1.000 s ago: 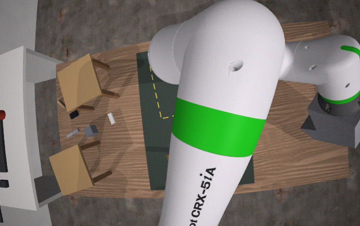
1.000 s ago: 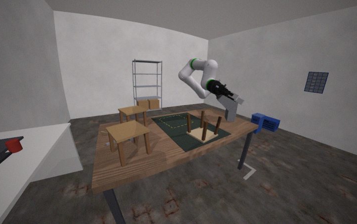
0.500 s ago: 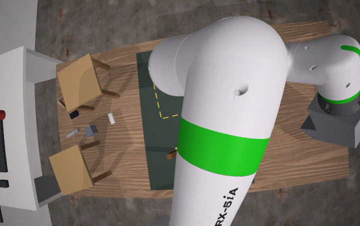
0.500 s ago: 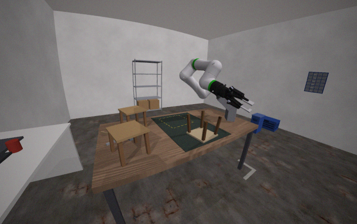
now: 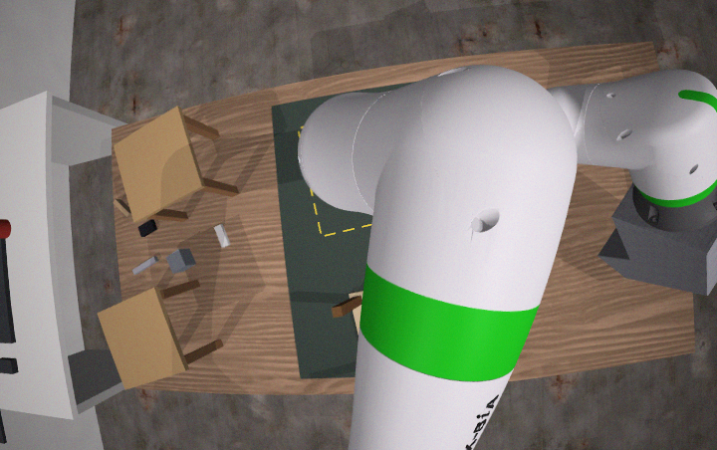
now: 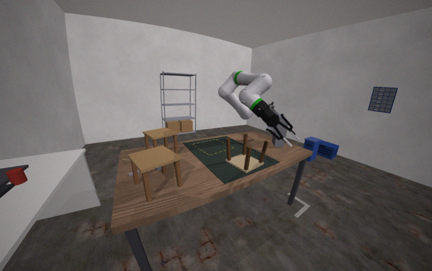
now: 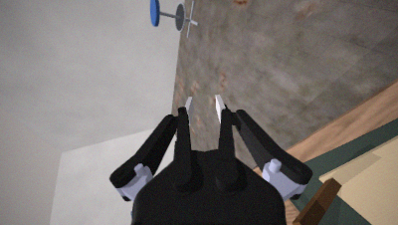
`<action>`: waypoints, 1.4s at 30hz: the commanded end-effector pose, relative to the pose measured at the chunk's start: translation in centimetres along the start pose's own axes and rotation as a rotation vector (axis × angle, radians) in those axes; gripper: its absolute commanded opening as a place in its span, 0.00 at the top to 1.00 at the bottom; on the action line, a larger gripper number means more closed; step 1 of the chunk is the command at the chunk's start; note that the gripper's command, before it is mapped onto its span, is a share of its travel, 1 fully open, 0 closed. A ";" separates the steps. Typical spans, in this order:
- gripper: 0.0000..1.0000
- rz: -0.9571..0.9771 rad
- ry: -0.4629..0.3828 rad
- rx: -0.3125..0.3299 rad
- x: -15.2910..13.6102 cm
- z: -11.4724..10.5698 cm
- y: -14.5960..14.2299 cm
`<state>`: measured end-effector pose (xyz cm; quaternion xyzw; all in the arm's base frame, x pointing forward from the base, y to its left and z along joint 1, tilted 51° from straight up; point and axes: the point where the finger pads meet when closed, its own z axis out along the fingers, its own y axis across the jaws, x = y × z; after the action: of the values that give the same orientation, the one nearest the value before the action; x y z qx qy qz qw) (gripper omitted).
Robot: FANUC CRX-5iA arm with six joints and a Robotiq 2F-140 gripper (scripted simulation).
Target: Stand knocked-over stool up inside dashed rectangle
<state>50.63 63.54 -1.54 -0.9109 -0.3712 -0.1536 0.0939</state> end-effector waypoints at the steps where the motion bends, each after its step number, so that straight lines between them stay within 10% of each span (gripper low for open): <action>1: 0.62 -0.138 -0.074 -0.072 -1.3 -0.4 2.1; 18: 0.62 -0.781 -0.498 -0.507 -3.6 -8.5 13.9; 24: 0.62 -0.986 -0.732 -0.693 -2.7 -15.5 17.6; 42: 0.62 -1.016 -0.777 -0.725 -2.5 -16.9 18.1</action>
<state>58.19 44.27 12.24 -0.5895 -0.6798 0.0436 -0.4341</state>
